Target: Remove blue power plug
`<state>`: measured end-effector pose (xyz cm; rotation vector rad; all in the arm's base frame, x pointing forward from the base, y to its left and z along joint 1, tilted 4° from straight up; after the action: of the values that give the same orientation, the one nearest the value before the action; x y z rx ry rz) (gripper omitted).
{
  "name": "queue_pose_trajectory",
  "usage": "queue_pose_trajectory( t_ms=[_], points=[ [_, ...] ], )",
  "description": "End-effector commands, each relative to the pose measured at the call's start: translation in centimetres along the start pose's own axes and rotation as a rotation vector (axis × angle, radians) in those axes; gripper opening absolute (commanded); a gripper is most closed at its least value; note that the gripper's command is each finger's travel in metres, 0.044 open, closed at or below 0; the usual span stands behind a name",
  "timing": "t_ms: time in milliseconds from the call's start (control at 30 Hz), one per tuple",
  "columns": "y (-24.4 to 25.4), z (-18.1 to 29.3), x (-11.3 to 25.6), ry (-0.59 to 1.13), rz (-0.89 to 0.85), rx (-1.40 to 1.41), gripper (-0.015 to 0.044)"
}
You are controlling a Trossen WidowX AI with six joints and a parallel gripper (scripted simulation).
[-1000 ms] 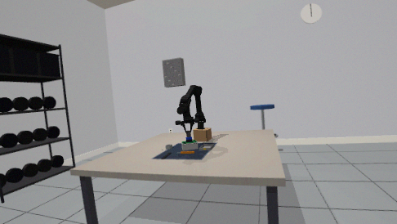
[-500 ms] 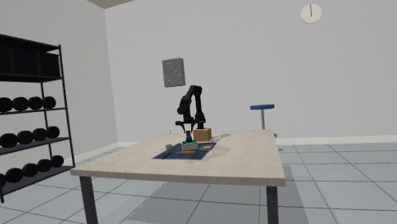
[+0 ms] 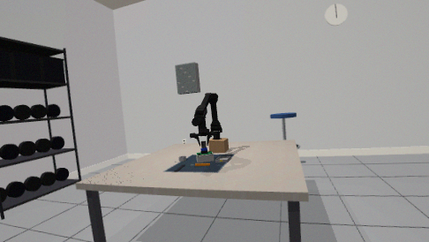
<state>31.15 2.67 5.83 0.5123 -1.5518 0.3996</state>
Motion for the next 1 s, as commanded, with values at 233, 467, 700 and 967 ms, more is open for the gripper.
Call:
queue_pose_trajectory(
  t_ms=[233,467,700,967],
  points=[
    [0.0,0.0,-0.2,0.002,0.000,-0.003,0.0065],
    [0.0,0.0,-0.2,0.002,0.000,-0.003,0.0000],
    [0.0,0.0,0.2,0.002,0.000,-0.003,0.0000],
    [0.9,0.0,1.4,0.001,0.080,-0.003,0.0000]
  ],
)
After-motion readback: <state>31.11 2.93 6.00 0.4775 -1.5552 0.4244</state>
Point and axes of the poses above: the point midway between the two fingers, 35 mm back from their tips, its own x axis back along the fingers, its own y axis across the jaws, z = x × y, the point moved 2 cm from there along x, back along the fingers
